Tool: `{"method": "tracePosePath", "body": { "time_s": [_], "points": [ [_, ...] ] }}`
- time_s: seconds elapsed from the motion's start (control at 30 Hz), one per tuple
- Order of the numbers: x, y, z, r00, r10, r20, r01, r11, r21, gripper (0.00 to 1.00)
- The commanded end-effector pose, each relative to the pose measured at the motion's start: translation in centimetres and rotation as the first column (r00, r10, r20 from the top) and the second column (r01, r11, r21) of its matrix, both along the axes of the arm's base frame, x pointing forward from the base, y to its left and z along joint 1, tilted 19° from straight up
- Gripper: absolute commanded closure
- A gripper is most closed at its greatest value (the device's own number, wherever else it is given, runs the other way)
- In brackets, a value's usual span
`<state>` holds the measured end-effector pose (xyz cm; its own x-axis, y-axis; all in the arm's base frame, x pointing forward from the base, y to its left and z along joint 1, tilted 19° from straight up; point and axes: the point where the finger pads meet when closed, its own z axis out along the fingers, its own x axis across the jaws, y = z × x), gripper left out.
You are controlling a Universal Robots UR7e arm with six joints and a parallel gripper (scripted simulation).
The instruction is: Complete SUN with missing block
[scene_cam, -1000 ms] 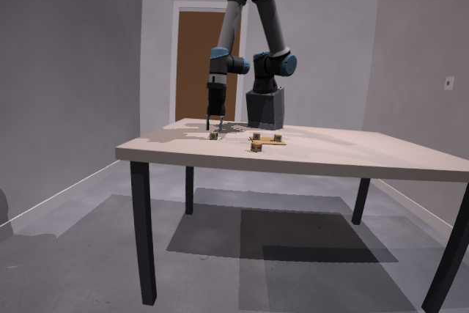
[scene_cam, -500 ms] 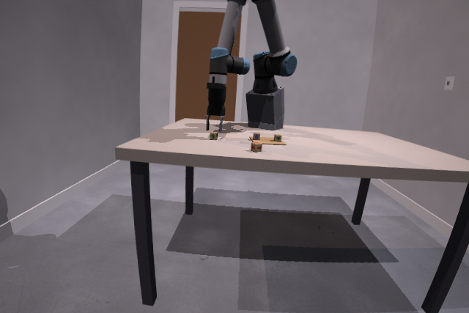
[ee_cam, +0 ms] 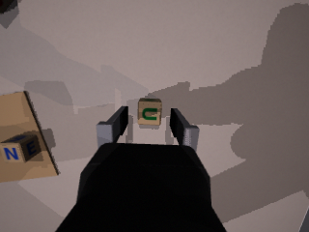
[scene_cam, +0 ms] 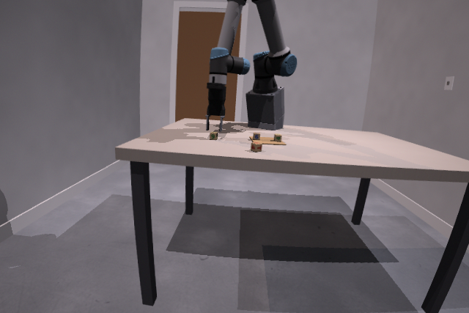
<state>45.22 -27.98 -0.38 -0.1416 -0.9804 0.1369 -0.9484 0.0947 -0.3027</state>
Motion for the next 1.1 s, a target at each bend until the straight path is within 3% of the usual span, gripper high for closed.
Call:
{"method": "tracePosePath", "body": {
  "time_s": [0.0,0.43,1.07],
  "points": [
    [0.0,0.0,0.1,1.0,0.0,0.001,0.0,1.0,-0.001,0.0],
    [0.1,-0.1,-0.1,1.0,0.0,0.001,0.0,1.0,-0.001,0.0],
    [1.0,-0.6,-3.1,1.0,0.0,0.001,0.0,1.0,-0.001,0.0]
  ]
}}
